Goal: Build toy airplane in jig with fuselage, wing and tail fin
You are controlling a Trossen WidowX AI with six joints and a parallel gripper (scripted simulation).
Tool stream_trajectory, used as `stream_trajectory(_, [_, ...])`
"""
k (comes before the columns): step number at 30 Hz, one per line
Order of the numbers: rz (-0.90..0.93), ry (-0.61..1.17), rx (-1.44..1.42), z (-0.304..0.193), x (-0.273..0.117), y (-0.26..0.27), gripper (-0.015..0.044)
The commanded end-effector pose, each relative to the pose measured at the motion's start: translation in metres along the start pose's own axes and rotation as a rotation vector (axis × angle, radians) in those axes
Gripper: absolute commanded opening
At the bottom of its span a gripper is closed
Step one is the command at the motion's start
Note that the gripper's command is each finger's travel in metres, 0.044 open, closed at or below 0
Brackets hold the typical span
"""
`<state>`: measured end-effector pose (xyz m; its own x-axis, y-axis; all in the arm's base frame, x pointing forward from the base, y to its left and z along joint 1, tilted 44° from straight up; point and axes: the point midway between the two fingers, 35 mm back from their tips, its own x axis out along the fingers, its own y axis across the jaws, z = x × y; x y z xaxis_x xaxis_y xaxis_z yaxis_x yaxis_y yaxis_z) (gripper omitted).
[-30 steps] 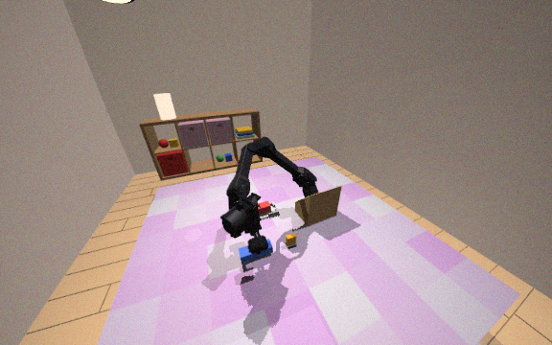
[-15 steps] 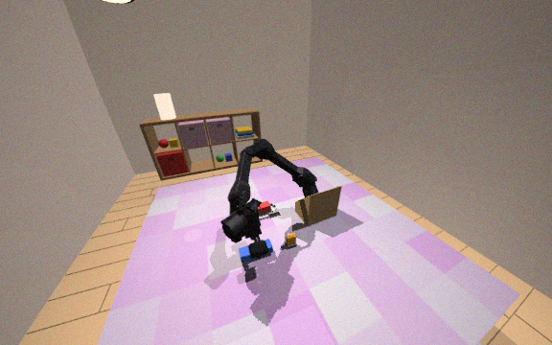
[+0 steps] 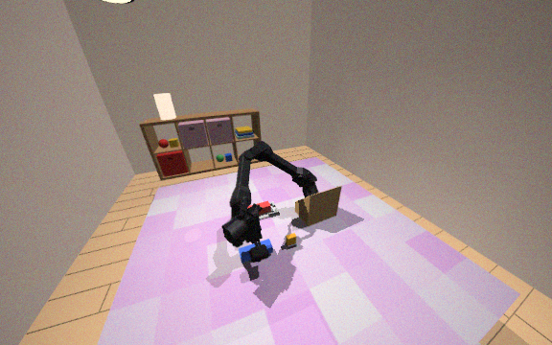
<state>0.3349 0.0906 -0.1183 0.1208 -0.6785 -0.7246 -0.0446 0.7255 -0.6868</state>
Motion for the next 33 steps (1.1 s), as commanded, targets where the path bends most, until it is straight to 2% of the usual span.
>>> stream_trajectory(1, [-0.003, -0.002, -0.006, -0.001, 0.003, 0.000, 0.0387])
stream_trajectory(9, [-0.003, -0.002, -0.006, -0.001, 0.003, 0.000, 0.0177])
stream_trajectory(15, [-0.003, -0.002, -0.006, -0.001, 0.003, 0.000, 0.0138])
stream_trajectory(20, [0.003, -0.021, -0.012, 0.003, -0.004, 0.001, 0.0006])
stream_trajectory(33, [0.014, -0.043, -0.020, 0.010, -0.037, 0.004, 0.0000])
